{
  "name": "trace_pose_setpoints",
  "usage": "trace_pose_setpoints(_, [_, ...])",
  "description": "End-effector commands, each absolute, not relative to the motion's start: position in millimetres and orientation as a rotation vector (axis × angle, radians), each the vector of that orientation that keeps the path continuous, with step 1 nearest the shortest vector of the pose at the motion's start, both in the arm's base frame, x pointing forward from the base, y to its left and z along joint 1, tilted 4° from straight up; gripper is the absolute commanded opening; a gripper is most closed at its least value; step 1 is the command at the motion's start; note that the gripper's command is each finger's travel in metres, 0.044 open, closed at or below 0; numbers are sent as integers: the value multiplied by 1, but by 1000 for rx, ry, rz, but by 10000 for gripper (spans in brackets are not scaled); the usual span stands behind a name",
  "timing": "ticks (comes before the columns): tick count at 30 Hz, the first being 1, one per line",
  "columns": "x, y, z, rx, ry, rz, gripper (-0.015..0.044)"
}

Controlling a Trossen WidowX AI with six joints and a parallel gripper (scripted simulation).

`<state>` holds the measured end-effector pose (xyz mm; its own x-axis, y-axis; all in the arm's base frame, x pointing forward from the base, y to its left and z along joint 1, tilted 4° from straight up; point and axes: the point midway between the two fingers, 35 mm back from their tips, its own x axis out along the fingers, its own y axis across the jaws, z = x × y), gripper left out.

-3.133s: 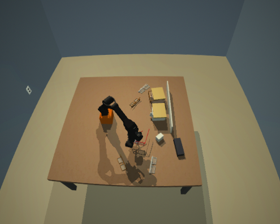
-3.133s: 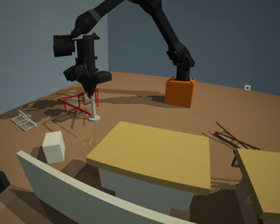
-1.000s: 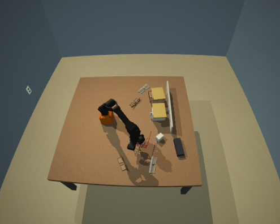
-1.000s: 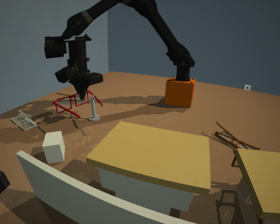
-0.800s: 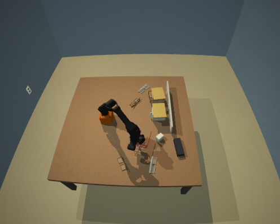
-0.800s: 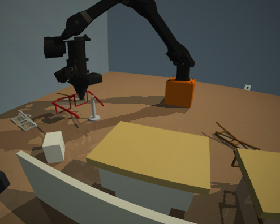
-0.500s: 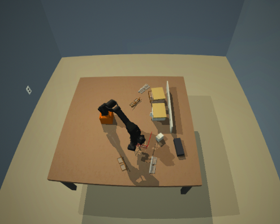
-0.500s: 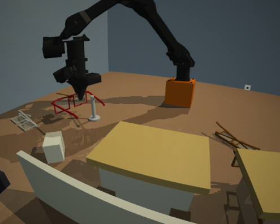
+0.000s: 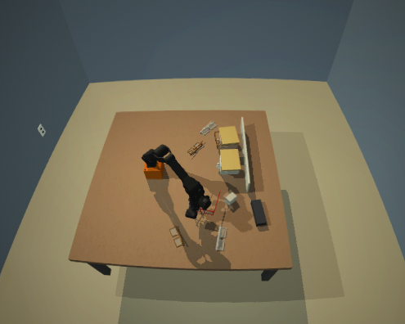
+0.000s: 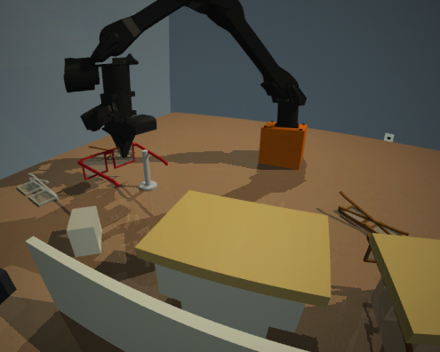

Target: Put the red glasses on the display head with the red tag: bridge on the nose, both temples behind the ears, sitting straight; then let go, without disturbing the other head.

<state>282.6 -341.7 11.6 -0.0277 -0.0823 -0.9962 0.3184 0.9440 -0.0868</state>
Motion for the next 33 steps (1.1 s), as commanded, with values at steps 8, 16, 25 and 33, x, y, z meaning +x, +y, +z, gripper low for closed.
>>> trace_pose_setpoints(8, [286,-345,12,184,1569,-326,0])
trace_pose_setpoints(16, [289,-346,12,184,1569,-326,0])
trace_pose_setpoints(25, [291,-348,13,184,1569,-326,0])
trace_pose_setpoints(33, [294,-350,13,184,1568,-326,0])
